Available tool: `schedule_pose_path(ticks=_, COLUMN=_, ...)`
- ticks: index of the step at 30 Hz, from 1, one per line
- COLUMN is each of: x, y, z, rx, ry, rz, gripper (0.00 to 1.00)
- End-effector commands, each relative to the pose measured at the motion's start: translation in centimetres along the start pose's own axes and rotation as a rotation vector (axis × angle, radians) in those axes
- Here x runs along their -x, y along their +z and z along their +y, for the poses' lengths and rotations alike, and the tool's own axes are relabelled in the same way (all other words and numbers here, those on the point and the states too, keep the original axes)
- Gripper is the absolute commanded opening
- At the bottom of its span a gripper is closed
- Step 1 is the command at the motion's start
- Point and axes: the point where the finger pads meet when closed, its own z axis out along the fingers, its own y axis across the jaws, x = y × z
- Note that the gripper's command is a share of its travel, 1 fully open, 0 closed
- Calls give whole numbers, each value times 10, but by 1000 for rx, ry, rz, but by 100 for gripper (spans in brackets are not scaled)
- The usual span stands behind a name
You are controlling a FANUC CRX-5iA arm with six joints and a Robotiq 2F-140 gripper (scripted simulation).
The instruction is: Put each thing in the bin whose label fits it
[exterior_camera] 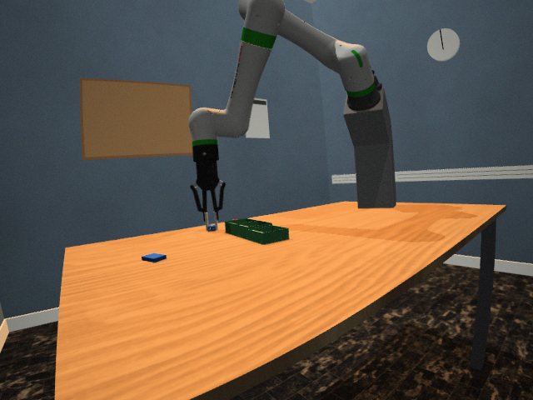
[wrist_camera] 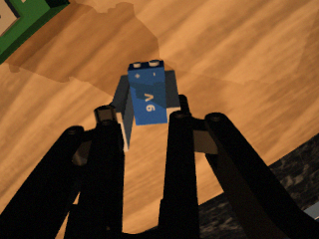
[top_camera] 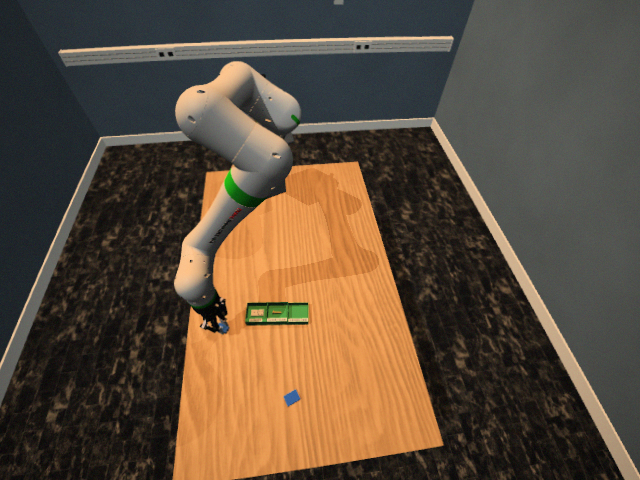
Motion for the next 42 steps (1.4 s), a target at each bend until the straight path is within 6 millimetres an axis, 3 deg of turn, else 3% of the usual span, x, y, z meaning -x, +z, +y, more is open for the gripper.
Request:
schedule_pose_path(ticks=1, x=0, y=0, z=0, rx=0, ry=0, rz=0, gripper=22)
schedule_pose_path(ticks=26, x=0, y=0, z=0, rx=0, ry=0, rz=0, gripper=22)
schedule_pose_path(ticks=42, x=0, y=-47, z=0, rx=0, ry=0, rz=0, gripper=22)
